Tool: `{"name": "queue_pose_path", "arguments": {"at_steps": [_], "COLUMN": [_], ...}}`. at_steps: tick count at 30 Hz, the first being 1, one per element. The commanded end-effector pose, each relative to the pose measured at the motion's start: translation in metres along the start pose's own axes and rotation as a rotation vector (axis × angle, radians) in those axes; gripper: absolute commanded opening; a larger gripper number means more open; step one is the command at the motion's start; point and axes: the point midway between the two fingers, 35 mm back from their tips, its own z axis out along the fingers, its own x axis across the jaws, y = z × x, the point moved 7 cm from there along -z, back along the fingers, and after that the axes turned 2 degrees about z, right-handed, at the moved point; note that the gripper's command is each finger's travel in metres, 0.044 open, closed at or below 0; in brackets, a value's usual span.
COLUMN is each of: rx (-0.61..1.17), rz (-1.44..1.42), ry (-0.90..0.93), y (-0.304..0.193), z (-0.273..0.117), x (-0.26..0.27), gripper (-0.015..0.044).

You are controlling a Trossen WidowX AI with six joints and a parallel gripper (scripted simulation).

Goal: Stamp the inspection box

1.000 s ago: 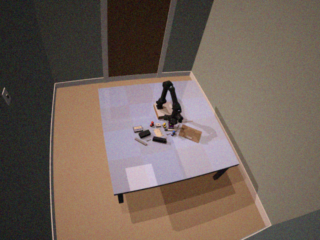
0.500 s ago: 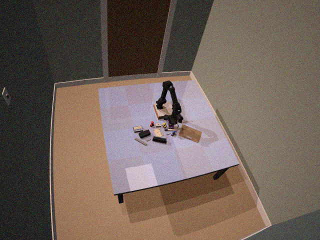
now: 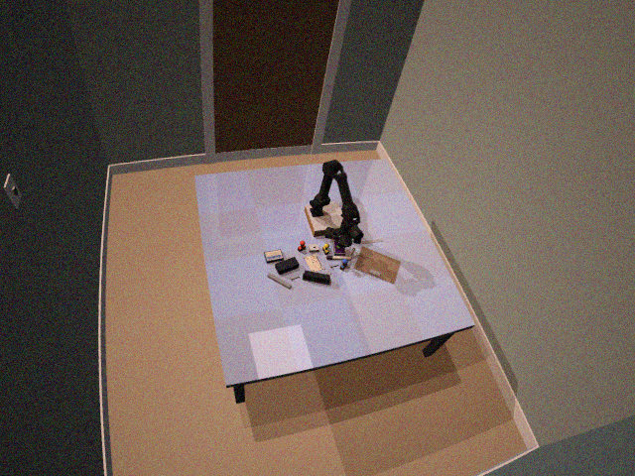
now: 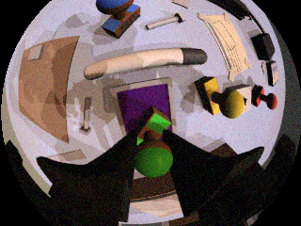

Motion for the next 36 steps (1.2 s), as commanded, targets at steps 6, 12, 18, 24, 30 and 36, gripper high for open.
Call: {"name": "queue_pose_path", "arguments": {"at_steps": [6,12,18,24,30,36], "rx": [-0.001,-0.001,-0.001,-0.001,-0.001,-0.002], "rz": [0.000,0.000,0.000,0.000,0.000,0.000], "ry": [0.002,0.002,0.002,0.002,0.002,0.002], "y": [0.000,0.000,0.000,0.001,0.001,0.001], "z": [-0.002,-0.005,-0.008,-0.014,-0.024,-0.033], "x": [0.000,0.000,0.000,0.000,0.001,0.001], "gripper": [0.0000,0.0000,0.0000,0.0000,0.0000,0.0000]}}
